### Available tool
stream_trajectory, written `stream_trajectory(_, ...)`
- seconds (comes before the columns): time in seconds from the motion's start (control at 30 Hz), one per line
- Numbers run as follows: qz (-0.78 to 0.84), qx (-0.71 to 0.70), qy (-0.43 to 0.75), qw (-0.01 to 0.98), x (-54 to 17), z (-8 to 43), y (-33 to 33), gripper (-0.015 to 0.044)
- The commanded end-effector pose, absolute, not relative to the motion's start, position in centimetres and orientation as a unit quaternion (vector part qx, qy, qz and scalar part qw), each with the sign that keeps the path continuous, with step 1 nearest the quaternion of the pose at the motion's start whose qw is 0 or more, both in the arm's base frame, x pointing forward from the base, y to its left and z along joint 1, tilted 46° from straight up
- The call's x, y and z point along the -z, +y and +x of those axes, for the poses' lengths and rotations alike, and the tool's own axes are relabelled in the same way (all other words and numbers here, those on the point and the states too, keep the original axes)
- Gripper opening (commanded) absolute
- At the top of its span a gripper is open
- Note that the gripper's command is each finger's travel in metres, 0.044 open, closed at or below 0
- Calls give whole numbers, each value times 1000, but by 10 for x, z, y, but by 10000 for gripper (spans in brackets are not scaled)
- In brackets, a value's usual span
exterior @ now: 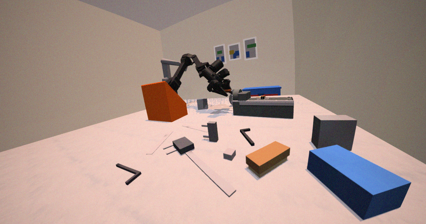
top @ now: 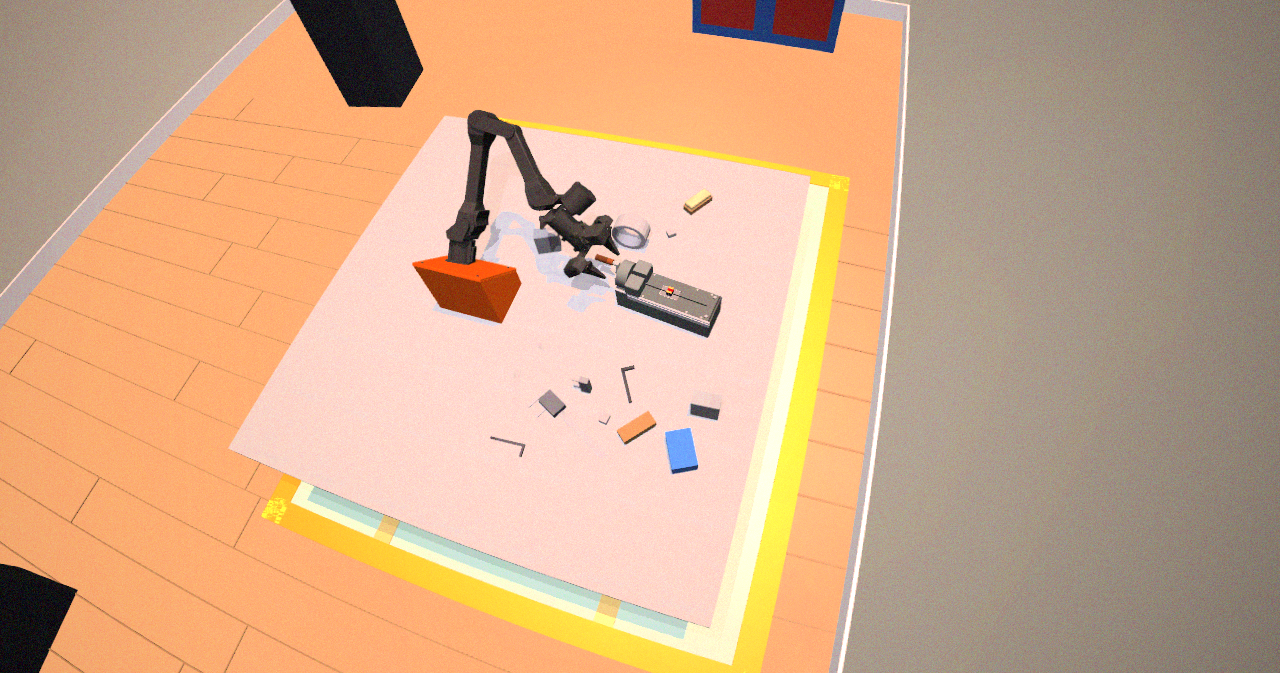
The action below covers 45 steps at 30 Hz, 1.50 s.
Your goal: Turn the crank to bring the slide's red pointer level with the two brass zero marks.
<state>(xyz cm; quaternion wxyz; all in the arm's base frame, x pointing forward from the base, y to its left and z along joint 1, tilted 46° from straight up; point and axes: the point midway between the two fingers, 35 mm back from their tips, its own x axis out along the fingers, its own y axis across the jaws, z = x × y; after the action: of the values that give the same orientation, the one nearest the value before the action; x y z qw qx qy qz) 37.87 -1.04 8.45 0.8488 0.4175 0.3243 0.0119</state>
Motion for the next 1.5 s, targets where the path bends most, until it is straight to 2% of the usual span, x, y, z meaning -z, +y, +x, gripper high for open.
stream_trajectory(0.0,419,-10,327,847,-82,378,-9,282)
stream_trajectory(0.37,419,-10,327,847,-82,378,-9,0)
stream_trajectory(1.47,418,-10,327,847,-74,375,-16,0)
